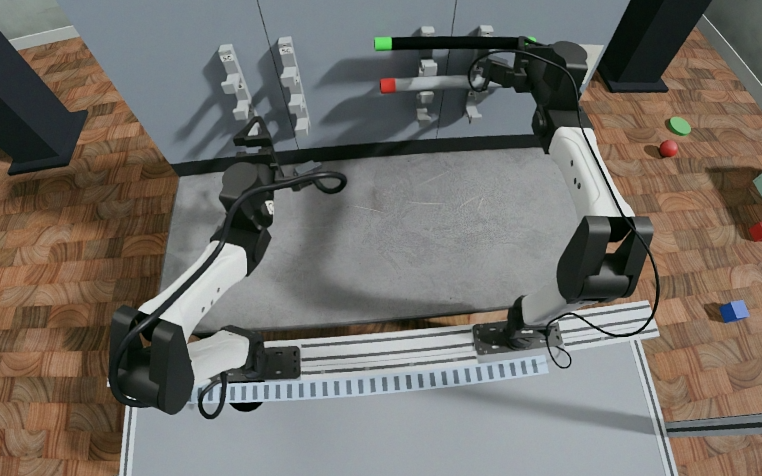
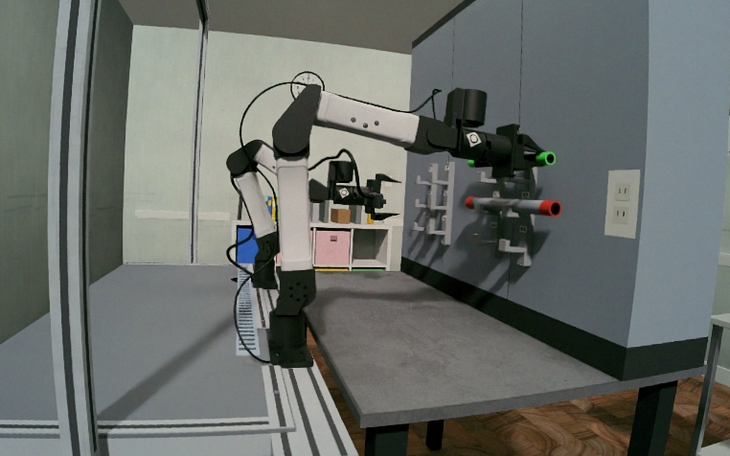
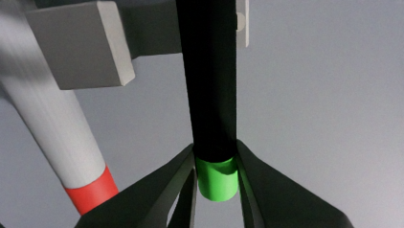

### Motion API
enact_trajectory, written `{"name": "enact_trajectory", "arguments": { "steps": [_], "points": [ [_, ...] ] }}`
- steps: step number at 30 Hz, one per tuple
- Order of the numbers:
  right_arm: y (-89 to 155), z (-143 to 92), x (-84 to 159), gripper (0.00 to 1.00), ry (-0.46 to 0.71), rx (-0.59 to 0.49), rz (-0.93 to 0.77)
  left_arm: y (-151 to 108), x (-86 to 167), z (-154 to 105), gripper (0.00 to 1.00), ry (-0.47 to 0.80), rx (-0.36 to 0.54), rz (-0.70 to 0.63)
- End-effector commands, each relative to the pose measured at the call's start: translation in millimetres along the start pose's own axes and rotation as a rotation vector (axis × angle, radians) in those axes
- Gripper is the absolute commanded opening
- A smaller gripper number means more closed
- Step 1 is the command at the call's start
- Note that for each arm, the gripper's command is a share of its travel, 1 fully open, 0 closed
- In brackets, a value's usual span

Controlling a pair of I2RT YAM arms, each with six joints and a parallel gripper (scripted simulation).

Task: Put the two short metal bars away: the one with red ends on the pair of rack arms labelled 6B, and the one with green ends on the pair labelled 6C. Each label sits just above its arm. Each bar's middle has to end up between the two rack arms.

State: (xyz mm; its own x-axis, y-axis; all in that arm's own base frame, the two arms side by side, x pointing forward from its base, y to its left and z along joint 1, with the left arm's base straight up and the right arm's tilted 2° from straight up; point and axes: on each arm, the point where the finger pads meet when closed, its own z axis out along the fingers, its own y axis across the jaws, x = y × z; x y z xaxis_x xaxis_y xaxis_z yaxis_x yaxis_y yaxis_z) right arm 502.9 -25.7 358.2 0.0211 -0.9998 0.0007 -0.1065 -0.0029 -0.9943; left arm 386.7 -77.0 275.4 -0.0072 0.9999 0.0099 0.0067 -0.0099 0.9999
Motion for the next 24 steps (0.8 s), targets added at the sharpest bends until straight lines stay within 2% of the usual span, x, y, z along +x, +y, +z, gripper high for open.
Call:
{"name": "enact_trajectory", "arguments": {
  "steps": [1,24],
  "points": [
    [-17.6,-4.8,4.3,0.0,0.005,0.068,0.015,2.6,1.1,-4.3,1.0,-0.007,-0.007,-0.011],
    [-12.0,-6.7,3.9,0.0,0.005,0.068,0.015,2.6,1.1,-4.3,1.0,-0.007,-0.007,-0.011]
  ]
}}
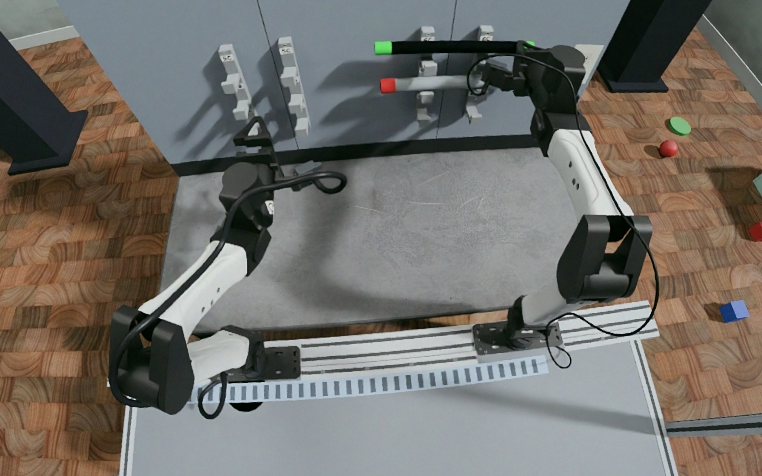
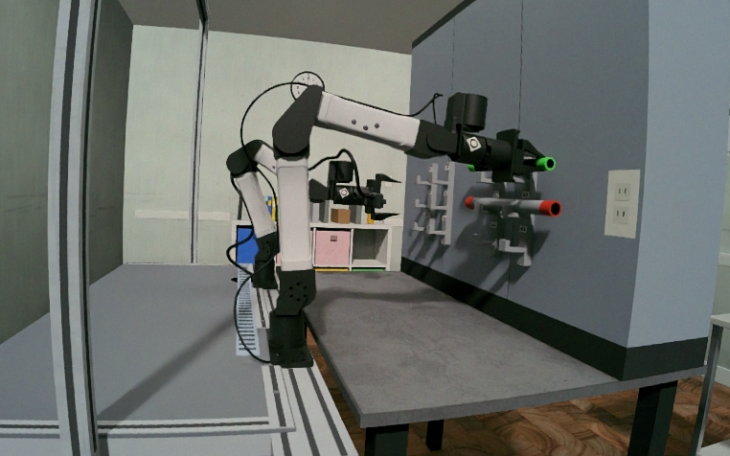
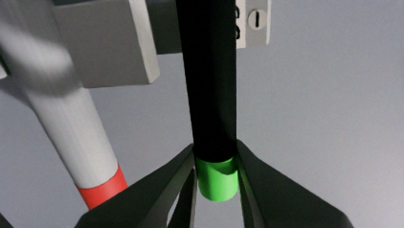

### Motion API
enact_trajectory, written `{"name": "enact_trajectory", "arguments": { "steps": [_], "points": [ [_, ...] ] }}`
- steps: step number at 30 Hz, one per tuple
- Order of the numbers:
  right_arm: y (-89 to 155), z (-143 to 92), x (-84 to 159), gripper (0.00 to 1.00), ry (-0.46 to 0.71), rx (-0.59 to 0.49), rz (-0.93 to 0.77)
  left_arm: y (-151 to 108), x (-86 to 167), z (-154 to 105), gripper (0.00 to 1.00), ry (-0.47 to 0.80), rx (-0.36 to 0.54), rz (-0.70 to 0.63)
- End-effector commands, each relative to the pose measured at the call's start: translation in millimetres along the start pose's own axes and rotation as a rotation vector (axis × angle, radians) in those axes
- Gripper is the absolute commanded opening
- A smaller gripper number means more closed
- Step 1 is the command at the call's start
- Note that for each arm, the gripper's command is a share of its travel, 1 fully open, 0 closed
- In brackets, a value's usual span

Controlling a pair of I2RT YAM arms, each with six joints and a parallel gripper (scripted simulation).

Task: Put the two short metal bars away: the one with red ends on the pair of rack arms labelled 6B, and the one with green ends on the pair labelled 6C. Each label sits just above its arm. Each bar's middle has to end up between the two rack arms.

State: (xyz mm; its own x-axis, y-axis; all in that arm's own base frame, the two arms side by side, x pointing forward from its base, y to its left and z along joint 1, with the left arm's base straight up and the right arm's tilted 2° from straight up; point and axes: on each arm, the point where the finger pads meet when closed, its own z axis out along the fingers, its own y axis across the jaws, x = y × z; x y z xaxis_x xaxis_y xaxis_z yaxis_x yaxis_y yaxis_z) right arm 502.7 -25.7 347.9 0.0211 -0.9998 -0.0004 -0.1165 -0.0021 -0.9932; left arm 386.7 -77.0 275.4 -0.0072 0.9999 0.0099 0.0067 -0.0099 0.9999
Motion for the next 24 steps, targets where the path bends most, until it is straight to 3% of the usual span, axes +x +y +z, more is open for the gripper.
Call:
{"name": "enact_trajectory", "arguments": {
  "steps": [1,24],
  "points": [
    [-21.9,-7.9,3.9,0.0,0.005,0.078,0.014,2.6,1.1,-4.3,1.0,-0.007,-0.007,-0.011],
    [-13.1,-7.5,3.7,0.0,0.005,0.078,0.014,2.6,1.1,-4.3,1.0,-0.007,-0.007,-0.011]
  ]
}}
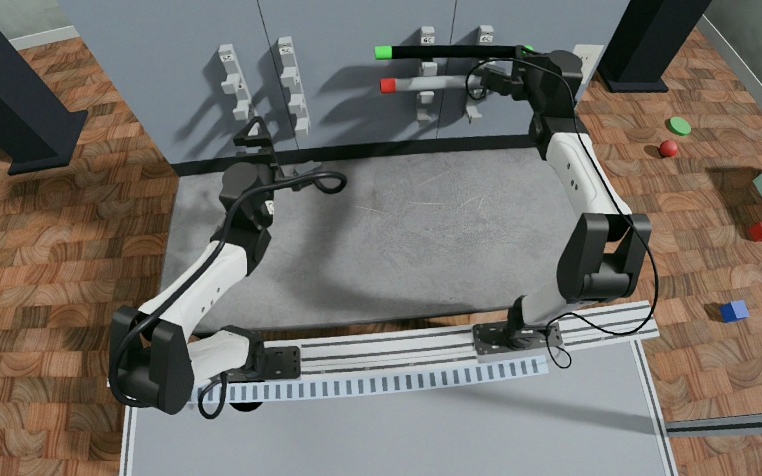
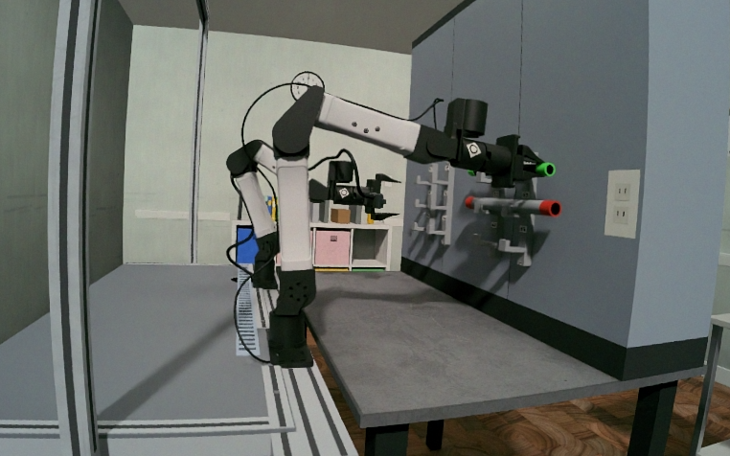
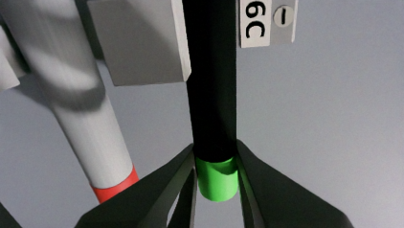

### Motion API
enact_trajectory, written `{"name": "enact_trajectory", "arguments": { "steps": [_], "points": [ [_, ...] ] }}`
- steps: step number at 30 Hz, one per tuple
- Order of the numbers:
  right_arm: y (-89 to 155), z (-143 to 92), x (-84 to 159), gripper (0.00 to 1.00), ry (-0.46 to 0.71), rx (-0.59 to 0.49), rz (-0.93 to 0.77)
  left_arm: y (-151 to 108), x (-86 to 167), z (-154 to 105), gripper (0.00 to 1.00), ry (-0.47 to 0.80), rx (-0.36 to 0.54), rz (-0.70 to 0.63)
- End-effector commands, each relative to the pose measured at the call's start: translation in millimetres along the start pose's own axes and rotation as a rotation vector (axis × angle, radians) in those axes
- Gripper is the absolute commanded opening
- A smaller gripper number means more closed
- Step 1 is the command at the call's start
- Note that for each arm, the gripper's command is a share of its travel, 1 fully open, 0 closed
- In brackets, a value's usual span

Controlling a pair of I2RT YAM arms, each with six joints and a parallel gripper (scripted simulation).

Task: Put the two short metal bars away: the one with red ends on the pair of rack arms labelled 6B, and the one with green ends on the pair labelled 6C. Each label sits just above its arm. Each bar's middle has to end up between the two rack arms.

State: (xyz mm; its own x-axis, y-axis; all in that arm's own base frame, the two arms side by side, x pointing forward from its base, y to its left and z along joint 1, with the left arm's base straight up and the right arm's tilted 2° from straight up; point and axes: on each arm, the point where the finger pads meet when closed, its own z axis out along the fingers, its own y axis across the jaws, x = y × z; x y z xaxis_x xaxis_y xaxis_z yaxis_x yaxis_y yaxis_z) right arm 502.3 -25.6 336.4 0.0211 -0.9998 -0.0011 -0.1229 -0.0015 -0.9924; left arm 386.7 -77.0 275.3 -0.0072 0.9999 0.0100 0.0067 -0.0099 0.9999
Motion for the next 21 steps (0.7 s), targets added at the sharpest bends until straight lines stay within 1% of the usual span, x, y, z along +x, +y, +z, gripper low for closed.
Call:
{"name": "enact_trajectory", "arguments": {
  "steps": [1,21],
  "points": [
    [-24.0,-8.5,3.8,0.0,0.005,0.085,0.013,2.6,1.2,-4.3,1.0,-0.006,-0.007,-0.011],
    [-17.2,-7.9,3.7,0.0,0.005,0.085,0.013,2.6,1.2,-4.3,1.0,-0.006,-0.007,-0.011]
  ]
}}
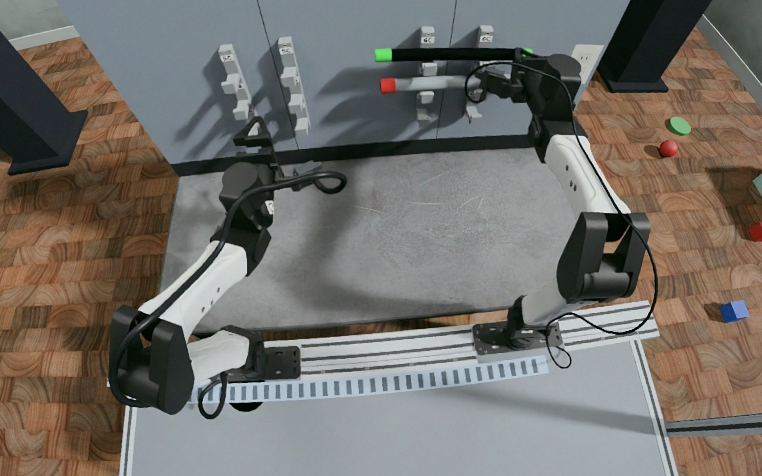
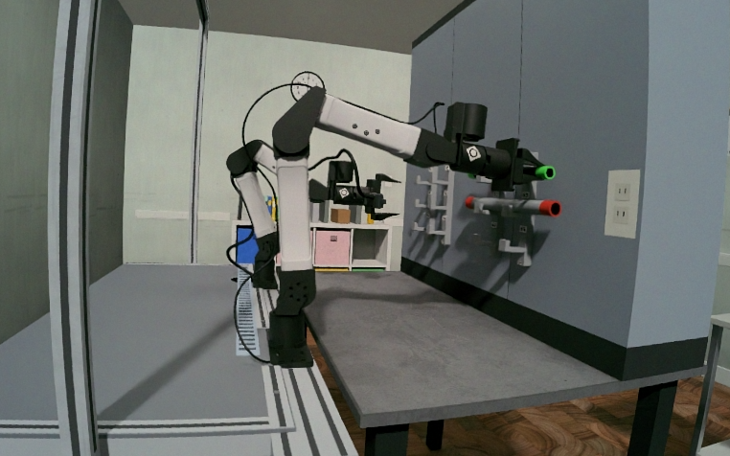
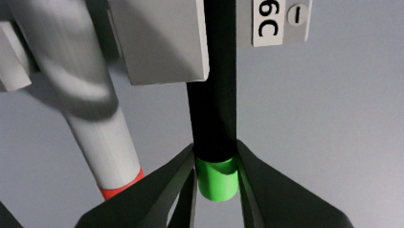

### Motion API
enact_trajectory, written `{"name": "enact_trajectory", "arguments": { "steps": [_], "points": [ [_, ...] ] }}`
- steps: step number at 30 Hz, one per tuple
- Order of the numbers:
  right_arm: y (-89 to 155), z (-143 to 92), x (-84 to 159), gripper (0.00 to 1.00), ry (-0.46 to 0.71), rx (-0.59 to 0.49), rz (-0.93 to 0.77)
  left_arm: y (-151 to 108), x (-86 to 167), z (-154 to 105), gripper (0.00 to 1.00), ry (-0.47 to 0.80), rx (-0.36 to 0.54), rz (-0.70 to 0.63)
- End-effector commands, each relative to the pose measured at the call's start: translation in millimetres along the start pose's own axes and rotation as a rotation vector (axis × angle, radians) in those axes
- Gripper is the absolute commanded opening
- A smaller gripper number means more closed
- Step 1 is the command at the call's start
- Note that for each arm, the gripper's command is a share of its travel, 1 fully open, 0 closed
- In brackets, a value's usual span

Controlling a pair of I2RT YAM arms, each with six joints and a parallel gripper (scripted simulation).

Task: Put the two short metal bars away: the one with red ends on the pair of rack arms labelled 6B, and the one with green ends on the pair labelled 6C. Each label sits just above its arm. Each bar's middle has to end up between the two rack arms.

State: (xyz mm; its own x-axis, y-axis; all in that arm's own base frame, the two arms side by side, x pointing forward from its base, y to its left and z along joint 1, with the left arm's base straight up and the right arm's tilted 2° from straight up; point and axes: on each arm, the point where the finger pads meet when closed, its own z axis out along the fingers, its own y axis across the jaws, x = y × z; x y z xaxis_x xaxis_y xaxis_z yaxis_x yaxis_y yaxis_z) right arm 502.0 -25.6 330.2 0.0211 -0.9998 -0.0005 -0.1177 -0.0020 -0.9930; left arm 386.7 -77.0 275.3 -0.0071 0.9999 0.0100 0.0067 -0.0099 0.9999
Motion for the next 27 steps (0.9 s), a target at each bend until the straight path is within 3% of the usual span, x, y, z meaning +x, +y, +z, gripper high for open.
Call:
{"name": "enact_trajectory", "arguments": {
  "steps": [1,27],
  "points": [
    [-23.2,-8.3,3.7,0.0,0.005,0.079,0.013,2.6,1.2,-4.3,1.0,-0.006,-0.007,-0.011],
    [-19.2,-8.0,3.7,0.0,0.005,0.079,0.013,2.6,1.2,-4.3,1.0,-0.006,-0.007,-0.011]
  ]
}}
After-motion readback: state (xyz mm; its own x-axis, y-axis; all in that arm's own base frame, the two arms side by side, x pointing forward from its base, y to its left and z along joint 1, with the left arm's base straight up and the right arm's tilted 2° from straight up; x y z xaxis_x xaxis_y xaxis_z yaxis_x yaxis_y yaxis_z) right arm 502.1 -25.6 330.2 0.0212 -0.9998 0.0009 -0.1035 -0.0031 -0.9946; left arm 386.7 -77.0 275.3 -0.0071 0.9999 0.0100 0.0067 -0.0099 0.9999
